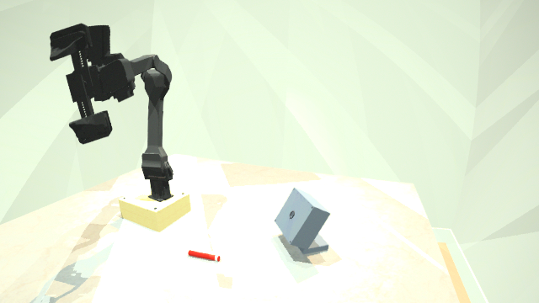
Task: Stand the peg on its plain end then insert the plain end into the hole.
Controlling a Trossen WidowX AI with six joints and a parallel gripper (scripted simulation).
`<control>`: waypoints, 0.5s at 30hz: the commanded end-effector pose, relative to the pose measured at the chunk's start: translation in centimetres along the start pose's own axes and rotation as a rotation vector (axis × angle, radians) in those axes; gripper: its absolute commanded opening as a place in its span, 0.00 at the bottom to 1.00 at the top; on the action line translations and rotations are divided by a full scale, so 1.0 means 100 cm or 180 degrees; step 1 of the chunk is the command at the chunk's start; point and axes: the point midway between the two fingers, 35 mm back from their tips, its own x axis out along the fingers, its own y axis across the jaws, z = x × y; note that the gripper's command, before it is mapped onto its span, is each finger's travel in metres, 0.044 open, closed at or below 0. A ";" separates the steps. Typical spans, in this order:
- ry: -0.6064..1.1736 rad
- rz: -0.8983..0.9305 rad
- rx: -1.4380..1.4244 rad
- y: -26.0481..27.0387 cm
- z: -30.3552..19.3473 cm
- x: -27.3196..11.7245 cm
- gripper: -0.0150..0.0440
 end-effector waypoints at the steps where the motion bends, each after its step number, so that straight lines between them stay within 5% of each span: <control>1: -0.0009 0.0325 0.0248 0.031 0.011 0.010 1.00; 15: 0.0067 0.1648 0.0958 0.149 0.069 0.020 1.00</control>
